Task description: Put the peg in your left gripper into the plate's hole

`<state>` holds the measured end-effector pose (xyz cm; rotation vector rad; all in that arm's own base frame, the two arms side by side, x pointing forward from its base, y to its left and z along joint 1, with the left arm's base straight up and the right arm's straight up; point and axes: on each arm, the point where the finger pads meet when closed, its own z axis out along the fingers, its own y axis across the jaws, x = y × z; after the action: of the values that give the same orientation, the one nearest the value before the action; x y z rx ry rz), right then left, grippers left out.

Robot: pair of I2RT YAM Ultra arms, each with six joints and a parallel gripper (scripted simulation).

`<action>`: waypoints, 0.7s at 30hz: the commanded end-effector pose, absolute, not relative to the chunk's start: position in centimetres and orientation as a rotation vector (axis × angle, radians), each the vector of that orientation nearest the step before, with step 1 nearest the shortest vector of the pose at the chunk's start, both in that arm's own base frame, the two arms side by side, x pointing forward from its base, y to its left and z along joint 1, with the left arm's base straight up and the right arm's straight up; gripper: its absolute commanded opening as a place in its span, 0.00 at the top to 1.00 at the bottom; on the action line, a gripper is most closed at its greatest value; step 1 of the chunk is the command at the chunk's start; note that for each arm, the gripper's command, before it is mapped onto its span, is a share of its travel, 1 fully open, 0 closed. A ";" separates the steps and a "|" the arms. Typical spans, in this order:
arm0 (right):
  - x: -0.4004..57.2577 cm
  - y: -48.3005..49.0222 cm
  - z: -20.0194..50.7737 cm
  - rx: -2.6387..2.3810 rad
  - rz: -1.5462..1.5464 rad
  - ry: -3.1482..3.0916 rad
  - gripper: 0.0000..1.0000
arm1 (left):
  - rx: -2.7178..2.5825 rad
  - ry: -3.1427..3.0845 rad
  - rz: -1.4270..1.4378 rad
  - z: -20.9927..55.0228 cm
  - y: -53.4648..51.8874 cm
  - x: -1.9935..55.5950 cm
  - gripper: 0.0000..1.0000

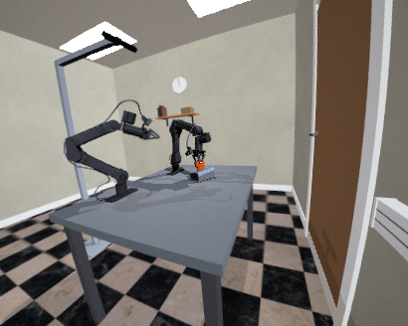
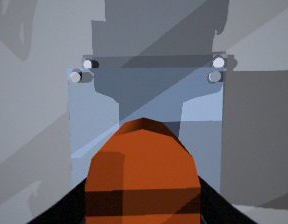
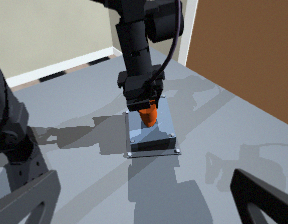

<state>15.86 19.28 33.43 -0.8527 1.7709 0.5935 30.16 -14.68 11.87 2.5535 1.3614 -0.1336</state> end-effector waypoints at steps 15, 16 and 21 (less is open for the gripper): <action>15.8 19.0 32.5 -0.847 0.586 1.799 0.00 | 2.539 1.366 -0.128 12.6 -15.0 29.8 0.60; 15.8 19.0 32.5 -0.847 0.586 1.799 0.00 | 2.538 1.368 -0.129 12.6 -14.9 29.8 0.60; 15.8 19.0 32.5 -0.847 0.586 1.799 0.00 | 2.537 1.363 -0.141 12.3 -15.1 30.6 0.60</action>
<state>15.86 19.28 33.43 -0.8527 1.7709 0.5935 30.13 -14.71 11.84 2.5568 1.3662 -0.1315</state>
